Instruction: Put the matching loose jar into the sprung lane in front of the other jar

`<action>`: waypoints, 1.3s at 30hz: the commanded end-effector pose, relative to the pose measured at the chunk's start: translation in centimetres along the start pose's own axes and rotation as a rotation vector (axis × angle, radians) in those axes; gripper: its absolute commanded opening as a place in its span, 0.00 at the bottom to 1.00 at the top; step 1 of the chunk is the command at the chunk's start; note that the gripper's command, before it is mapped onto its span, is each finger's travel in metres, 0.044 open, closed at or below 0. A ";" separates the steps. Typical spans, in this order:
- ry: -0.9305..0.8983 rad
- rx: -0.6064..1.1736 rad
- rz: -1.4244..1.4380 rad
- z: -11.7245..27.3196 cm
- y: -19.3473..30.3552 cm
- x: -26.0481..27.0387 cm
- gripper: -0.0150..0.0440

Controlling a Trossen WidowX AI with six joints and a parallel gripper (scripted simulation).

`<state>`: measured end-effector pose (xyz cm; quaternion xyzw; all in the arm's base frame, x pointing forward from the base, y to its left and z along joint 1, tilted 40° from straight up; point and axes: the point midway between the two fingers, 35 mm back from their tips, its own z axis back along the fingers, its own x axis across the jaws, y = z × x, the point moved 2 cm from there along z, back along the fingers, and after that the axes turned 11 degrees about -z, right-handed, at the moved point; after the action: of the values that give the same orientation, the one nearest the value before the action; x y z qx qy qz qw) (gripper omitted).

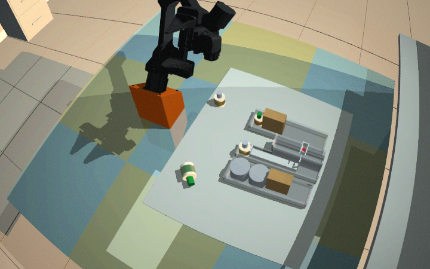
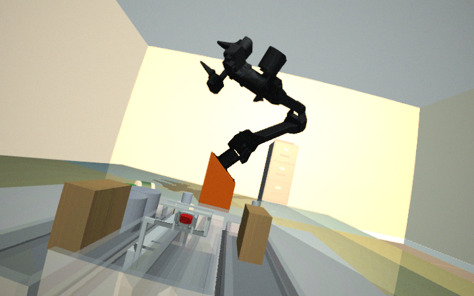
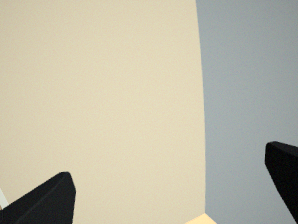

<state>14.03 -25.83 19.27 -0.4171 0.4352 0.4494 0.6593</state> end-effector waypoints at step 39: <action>-1.970 0.334 0.044 28.9 5.6 17.8 1.00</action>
<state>18.40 6.22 9.79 0.2402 -0.2413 0.5436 0.7672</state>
